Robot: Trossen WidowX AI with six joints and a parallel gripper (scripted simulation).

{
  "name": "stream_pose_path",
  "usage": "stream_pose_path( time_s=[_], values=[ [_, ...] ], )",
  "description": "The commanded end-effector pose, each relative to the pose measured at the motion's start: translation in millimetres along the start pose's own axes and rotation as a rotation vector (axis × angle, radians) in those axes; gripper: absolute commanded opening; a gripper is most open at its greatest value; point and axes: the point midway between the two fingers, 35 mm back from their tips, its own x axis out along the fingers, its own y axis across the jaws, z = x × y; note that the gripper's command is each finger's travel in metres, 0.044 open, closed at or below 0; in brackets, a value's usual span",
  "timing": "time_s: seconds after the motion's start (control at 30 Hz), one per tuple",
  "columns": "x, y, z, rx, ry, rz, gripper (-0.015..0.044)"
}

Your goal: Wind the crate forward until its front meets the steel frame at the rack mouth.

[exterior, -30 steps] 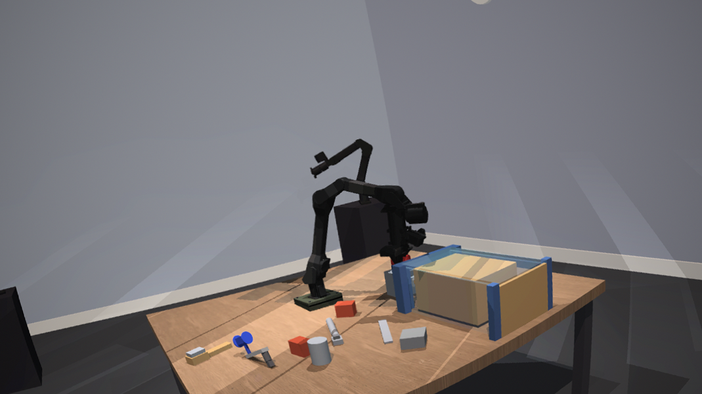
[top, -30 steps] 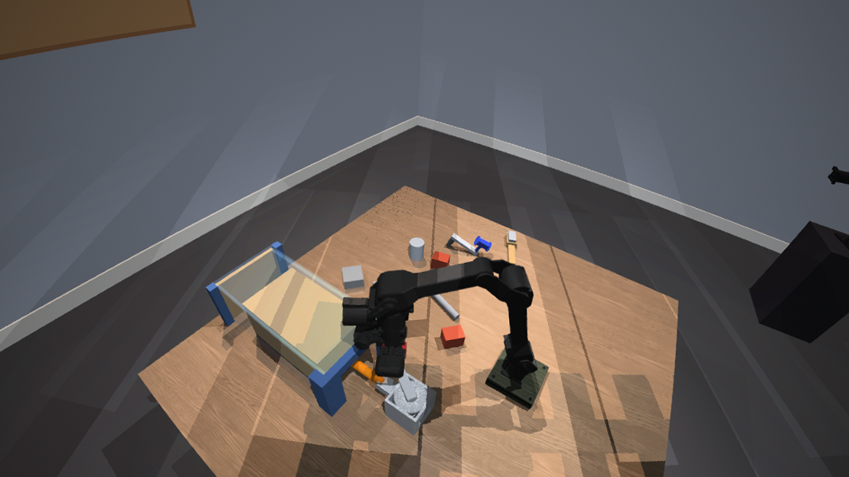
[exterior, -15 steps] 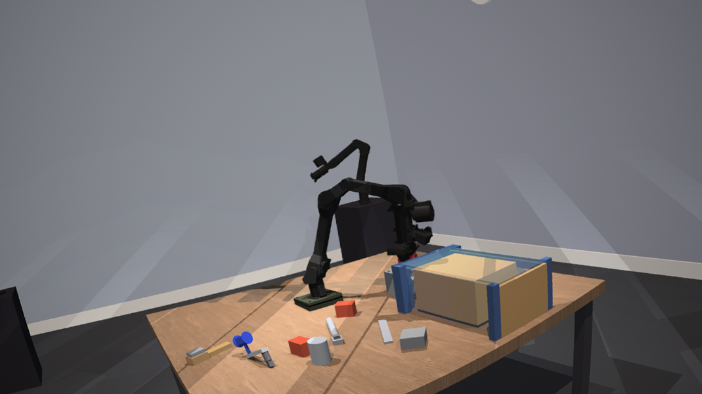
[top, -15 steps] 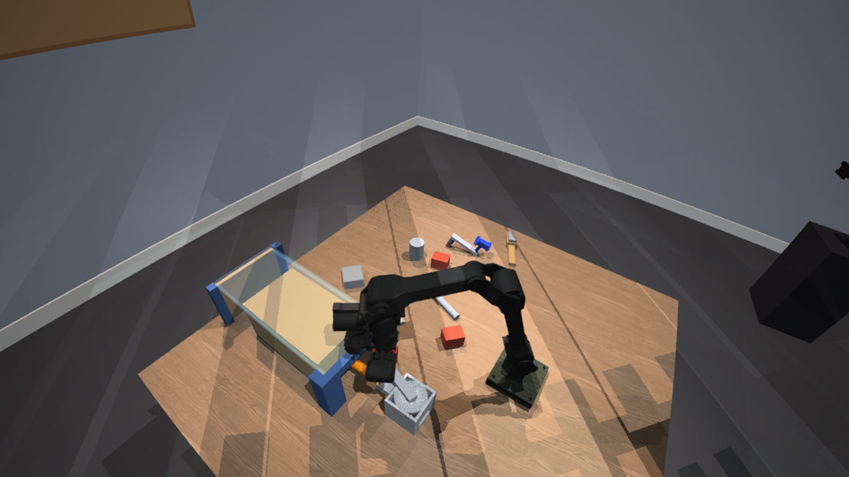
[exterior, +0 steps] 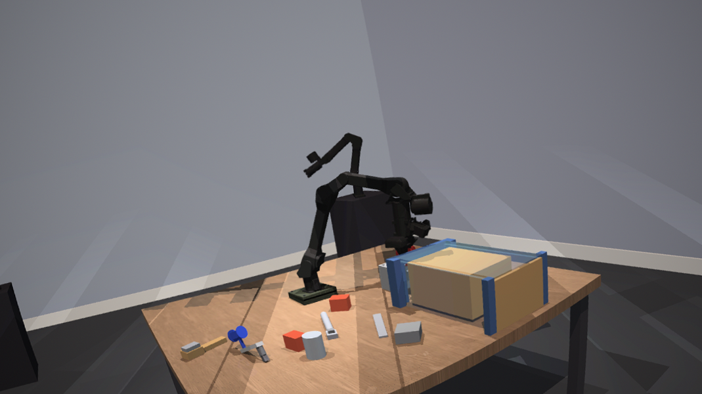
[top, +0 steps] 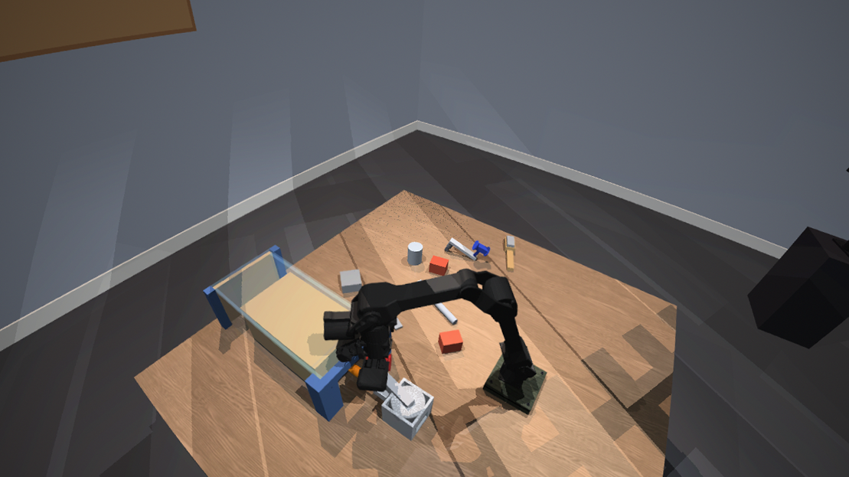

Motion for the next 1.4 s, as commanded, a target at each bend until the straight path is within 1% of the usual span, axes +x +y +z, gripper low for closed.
stream_pose_path(
  time_s=[0.0,1.37],
  values=[
    [-0.8,18.6,9.5,-0.019,-0.023,0.025,0.0000],
    [-3.0,70.1,20.8,-0.019,-0.024,0.029,0.0000]
  ],
)
